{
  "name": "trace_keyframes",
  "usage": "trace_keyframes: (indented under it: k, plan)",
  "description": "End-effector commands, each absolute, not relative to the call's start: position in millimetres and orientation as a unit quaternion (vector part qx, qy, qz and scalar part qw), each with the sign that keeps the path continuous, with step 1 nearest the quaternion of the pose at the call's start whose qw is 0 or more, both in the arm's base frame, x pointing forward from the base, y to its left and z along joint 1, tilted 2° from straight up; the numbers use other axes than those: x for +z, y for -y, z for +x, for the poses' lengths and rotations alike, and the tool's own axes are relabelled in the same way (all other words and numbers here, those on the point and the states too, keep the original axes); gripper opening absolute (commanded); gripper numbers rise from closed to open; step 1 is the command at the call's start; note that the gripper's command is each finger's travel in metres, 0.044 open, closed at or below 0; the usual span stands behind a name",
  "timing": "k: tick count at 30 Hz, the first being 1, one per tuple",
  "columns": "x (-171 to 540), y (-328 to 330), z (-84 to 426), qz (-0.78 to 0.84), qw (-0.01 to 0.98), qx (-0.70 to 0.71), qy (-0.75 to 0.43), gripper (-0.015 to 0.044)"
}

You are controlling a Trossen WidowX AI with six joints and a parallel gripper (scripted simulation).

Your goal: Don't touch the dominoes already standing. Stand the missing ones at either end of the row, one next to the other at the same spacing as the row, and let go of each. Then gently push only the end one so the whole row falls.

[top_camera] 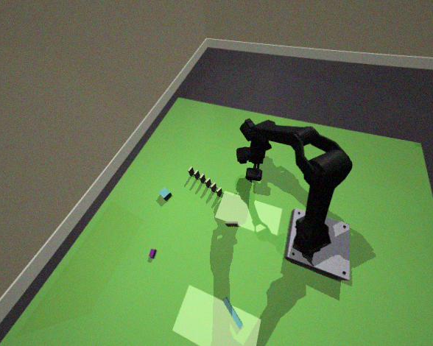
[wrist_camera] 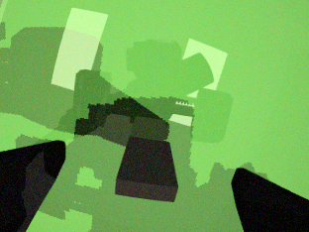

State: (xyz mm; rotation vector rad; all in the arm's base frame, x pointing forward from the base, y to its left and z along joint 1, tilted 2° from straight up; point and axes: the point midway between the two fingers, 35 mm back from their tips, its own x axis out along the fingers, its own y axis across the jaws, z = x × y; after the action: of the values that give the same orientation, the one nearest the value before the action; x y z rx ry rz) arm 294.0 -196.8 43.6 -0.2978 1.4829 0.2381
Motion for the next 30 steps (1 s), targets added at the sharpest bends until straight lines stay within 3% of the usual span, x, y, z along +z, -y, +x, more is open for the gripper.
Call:
trace_keyframes:
  k: [1,14,24,30]
  plan:
    - [36.5,195.9,291.9,-0.134,0.717,0.111,-0.675,0.044]
    - [36.5,195.9,291.9,-0.134,0.717,0.111,-0.675,0.0107]
    - [38.8,196.2,292.3,-0.134,0.717,0.111,-0.675,0.0107]
    - [119.9,198.6,293.6,-0.133,0.718,0.11,-0.674,0.0107]
